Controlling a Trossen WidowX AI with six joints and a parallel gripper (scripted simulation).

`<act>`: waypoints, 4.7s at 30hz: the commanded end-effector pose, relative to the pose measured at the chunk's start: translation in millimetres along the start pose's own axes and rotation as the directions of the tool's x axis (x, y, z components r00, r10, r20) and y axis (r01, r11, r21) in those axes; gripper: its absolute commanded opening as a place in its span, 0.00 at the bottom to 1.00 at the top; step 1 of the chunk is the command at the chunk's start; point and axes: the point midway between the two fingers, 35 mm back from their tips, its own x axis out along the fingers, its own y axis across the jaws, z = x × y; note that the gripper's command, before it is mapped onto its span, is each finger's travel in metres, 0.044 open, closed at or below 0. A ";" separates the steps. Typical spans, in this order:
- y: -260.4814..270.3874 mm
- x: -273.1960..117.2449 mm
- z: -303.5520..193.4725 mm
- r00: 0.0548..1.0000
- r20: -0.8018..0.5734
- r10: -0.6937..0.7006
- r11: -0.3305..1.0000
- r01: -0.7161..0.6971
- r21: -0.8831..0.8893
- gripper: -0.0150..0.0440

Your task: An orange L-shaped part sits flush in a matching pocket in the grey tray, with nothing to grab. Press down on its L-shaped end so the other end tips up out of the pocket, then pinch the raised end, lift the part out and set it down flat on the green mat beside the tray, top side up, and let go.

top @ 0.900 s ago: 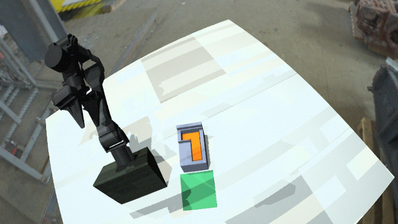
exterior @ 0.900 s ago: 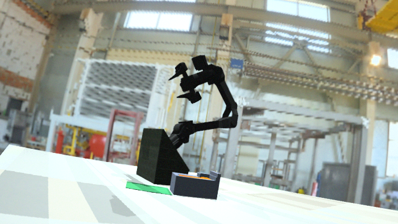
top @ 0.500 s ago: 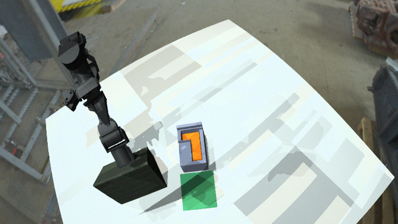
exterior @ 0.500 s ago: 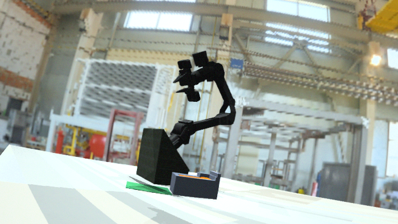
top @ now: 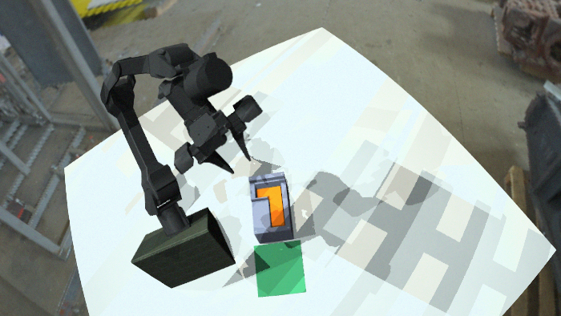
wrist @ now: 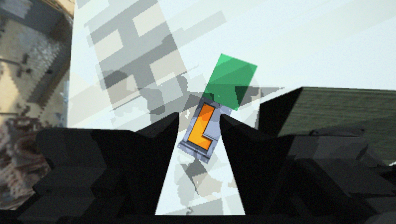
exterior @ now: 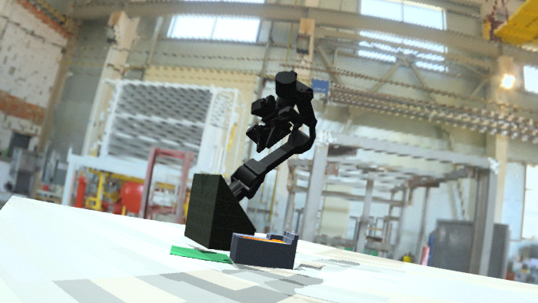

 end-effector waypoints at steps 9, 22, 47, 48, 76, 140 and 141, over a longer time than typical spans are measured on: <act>30.4 100.3 -126.5 0.880 -0.414 -0.231 0.427 -0.291 -0.856 0.56; 23.2 136.1 -148.6 0.867 -0.430 -0.250 0.371 -0.324 -0.870 0.56; 4.6 190.9 -178.2 0.864 -0.436 -0.251 0.372 -0.330 -0.868 0.56; 4.2 192.2 -178.9 0.864 -0.436 -0.251 0.372 -0.330 -0.868 0.56; 11.8 180.0 -183.7 0.865 -0.434 -0.250 0.371 -0.329 -0.868 0.56; 10.7 134.8 -65.7 0.867 -0.430 -0.252 -0.894 -0.378 -0.240 0.73; 10.7 134.8 -65.7 0.867 -0.430 -0.252 -0.894 -0.378 -0.240 0.73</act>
